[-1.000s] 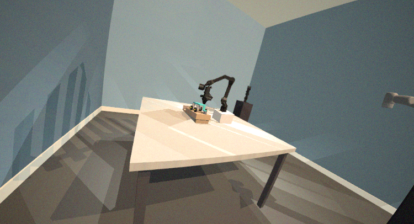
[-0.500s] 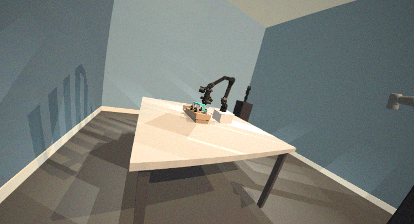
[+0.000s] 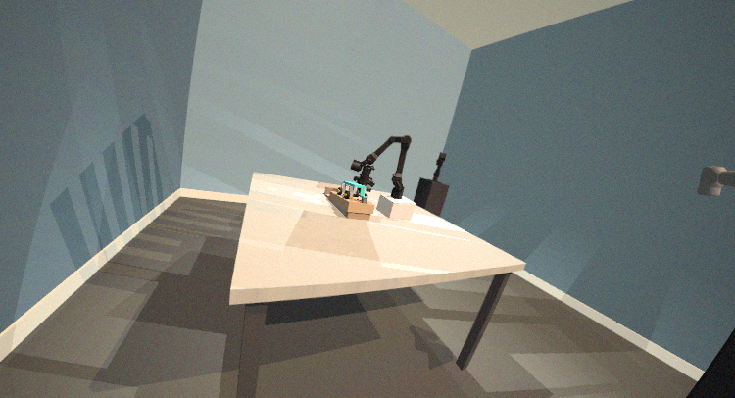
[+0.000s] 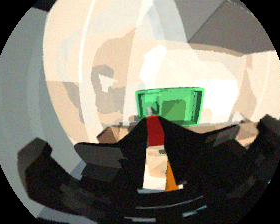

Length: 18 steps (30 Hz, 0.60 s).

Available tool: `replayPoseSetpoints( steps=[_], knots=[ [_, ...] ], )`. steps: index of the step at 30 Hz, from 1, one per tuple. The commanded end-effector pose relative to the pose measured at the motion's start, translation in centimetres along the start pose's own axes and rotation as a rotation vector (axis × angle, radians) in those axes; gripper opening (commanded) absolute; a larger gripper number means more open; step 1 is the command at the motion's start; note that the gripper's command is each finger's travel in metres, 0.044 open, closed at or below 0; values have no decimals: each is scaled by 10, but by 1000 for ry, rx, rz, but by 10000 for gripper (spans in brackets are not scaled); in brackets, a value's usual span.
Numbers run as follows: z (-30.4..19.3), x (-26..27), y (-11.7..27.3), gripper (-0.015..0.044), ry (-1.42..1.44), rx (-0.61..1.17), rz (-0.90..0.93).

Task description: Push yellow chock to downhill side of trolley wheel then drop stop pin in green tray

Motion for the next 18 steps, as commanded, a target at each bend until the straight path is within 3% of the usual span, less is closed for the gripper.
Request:
replayPoseSetpoints(
  steps=[1, 7, 18],
  knots=[
    [0, 1, -3, 26, 2, 1, 6],
    [0, -2, -3, 184, 2, 2, 6],
    [-2, -11, -4, 190, 2, 2, 5]
  ],
)
Point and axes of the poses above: the point midway between the two fingers, 35 mm back from their tips, its own y axis back along the fingers, its own x axis across the jaws, z = x × y, the point moved 10 cm from there along y, back along the fingers, and after that the axes turned 11 degrees about y, right-handed, at the moved point
